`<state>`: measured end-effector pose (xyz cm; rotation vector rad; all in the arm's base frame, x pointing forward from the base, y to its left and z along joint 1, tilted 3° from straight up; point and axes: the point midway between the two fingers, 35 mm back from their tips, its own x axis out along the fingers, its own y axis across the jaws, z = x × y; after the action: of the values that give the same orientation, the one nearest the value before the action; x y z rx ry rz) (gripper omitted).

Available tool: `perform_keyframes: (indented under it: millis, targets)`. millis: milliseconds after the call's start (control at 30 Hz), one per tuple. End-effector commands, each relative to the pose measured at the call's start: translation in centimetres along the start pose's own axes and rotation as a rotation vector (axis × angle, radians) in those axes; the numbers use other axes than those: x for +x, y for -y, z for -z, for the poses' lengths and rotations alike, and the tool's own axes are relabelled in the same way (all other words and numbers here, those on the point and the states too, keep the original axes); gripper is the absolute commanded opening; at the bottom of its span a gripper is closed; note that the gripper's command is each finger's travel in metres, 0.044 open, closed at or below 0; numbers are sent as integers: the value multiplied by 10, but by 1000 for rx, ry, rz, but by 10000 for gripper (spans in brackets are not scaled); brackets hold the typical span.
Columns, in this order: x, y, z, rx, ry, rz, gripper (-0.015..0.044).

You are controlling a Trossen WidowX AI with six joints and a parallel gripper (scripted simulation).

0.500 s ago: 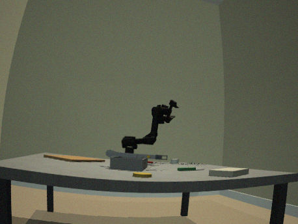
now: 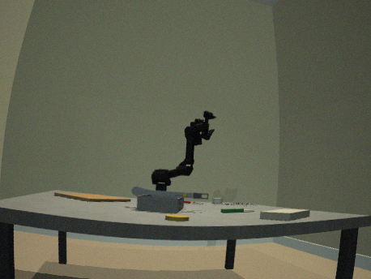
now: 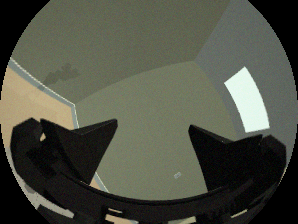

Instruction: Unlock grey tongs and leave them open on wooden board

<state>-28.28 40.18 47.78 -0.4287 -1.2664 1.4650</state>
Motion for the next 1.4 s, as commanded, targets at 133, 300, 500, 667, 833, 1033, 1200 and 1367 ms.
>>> perform_keyframes:
  millis: [133,300,500,667,833,1033,1200,1367]
  targets:
    - [-53,126,-39,-107,101,319,440]
    - [-96,196,-52,-150,122,529,440]
    - [-139,245,-58,-185,146,687,440]
    - [-170,277,-59,-191,147,802,440]
    - [-212,316,-54,-236,98,948,440]
    - [-278,363,-38,-265,16,1156,440]
    - [-314,384,-26,-264,-28,1245,440]
    - [-370,412,-2,-225,-119,1382,440]
